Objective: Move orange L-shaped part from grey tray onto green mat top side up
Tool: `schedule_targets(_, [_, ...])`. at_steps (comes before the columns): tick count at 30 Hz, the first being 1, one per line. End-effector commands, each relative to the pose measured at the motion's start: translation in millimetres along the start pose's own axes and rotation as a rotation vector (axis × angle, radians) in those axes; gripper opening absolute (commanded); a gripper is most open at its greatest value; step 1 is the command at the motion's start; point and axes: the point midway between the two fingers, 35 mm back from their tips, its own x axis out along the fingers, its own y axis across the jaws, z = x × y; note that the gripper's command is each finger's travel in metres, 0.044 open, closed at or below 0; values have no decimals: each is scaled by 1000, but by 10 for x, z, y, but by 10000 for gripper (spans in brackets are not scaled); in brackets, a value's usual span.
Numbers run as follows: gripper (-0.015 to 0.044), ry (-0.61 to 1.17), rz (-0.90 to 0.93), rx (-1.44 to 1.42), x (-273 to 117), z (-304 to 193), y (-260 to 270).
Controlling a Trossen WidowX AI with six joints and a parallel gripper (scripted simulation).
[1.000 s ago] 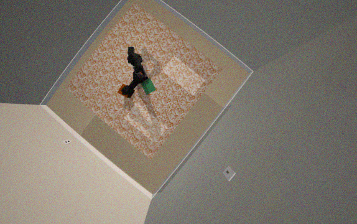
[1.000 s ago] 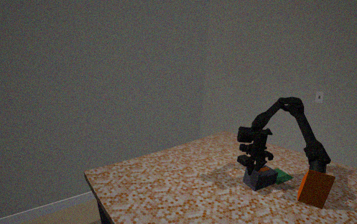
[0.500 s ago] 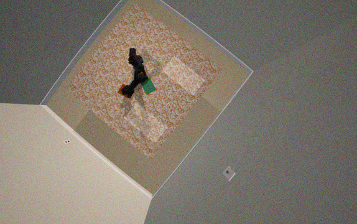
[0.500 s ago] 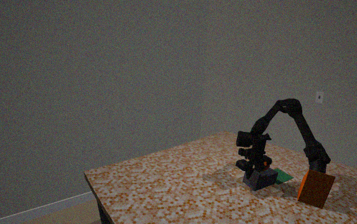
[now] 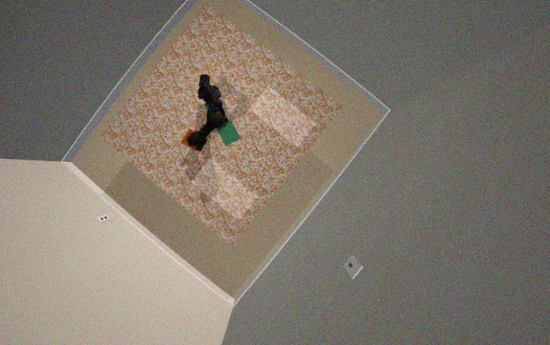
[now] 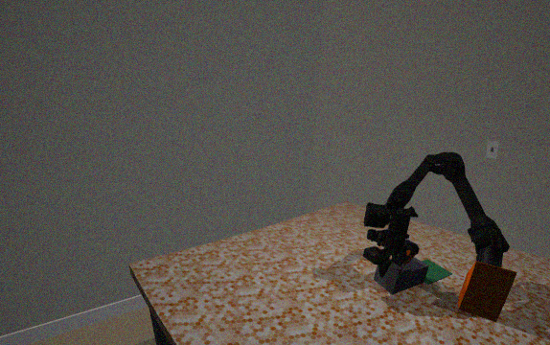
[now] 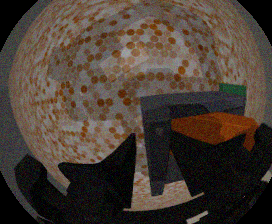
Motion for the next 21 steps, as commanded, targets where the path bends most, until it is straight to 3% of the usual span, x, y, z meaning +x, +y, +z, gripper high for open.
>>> schedule_targets(1, [180,-2,-9,-5,16,-2,-22])
schedule_targets(18, [180,-1,-8,-5,-121,-2,101])
schedule_targets(21, [180,0,-5,-5,-299,9,106])
